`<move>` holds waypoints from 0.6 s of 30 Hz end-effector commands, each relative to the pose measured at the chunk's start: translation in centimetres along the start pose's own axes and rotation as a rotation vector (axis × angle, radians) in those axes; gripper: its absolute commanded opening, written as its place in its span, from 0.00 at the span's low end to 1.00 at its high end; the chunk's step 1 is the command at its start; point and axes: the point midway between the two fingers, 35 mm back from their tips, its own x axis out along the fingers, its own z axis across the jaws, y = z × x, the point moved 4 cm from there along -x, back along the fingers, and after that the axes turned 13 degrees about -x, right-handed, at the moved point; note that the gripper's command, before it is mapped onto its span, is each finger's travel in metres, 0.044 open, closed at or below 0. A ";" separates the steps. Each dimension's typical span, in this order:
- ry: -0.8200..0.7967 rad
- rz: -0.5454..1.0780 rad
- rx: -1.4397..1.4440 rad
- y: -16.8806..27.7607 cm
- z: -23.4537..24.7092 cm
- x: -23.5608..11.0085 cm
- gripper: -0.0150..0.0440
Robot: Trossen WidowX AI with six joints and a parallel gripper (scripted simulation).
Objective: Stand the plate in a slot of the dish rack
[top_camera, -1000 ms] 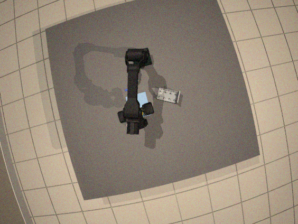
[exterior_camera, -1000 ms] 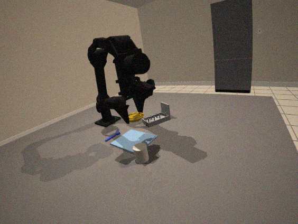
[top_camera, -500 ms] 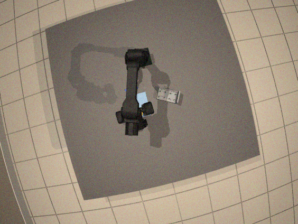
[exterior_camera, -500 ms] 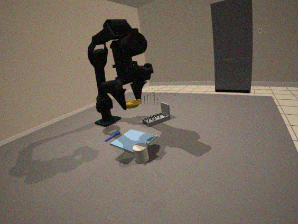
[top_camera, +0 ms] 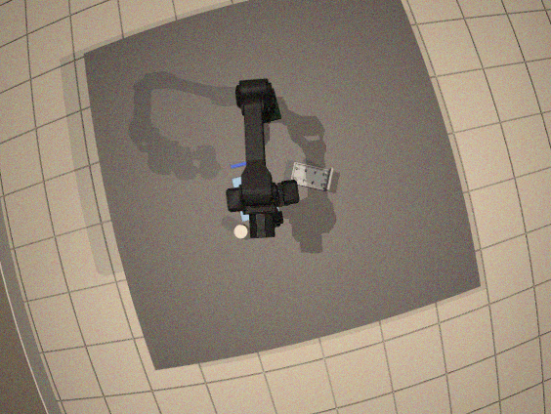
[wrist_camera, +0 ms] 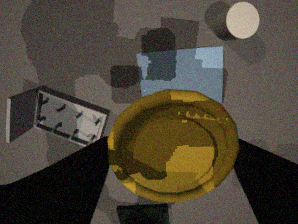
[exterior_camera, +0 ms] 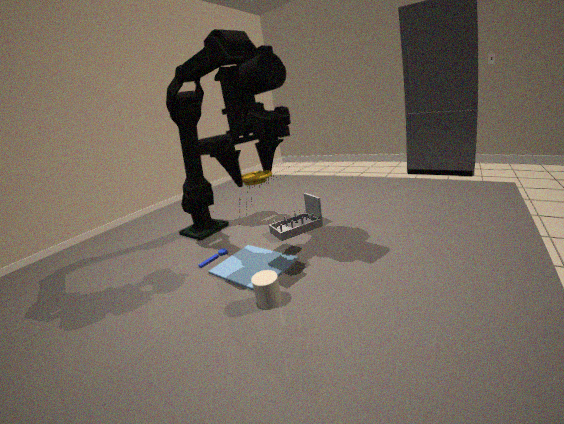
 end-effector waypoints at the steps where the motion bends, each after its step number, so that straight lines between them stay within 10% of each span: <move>1: -0.004 0.003 0.096 1.7 3.4 -0.3 0.25; 18: -0.073 0.035 0.278 6.6 9.4 1.4 0.25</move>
